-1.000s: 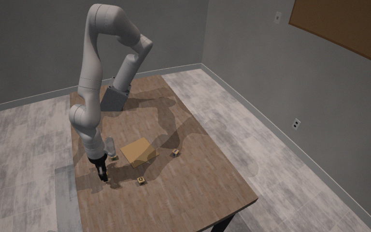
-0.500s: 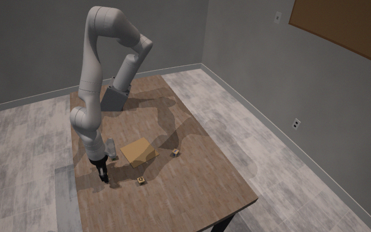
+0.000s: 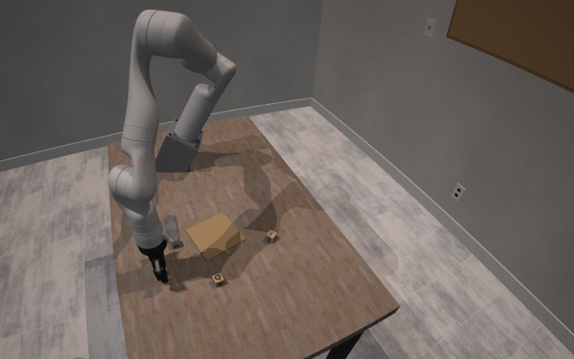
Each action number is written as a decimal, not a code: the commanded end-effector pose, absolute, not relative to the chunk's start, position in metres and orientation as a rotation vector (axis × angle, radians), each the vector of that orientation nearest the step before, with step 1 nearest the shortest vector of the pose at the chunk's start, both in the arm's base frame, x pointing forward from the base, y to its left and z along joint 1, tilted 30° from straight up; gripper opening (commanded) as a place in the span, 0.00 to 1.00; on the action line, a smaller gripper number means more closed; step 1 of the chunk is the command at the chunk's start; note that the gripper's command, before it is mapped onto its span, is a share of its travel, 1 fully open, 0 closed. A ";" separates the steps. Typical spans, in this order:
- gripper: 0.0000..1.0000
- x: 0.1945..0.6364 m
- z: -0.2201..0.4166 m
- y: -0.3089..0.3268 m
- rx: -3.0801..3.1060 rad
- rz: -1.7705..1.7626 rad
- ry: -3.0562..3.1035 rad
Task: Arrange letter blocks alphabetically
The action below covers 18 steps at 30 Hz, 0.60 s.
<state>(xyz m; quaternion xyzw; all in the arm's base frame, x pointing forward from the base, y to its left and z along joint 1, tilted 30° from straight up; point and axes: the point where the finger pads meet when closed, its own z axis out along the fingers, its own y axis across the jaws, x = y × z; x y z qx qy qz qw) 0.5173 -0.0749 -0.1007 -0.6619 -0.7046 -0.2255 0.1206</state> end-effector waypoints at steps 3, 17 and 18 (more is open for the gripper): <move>0.62 0.518 -0.100 -0.076 -1.935 -0.660 -2.059; 0.41 0.518 -0.100 -0.076 -1.935 -0.660 -2.059; 0.41 0.518 -0.100 -0.076 -1.935 -0.660 -2.059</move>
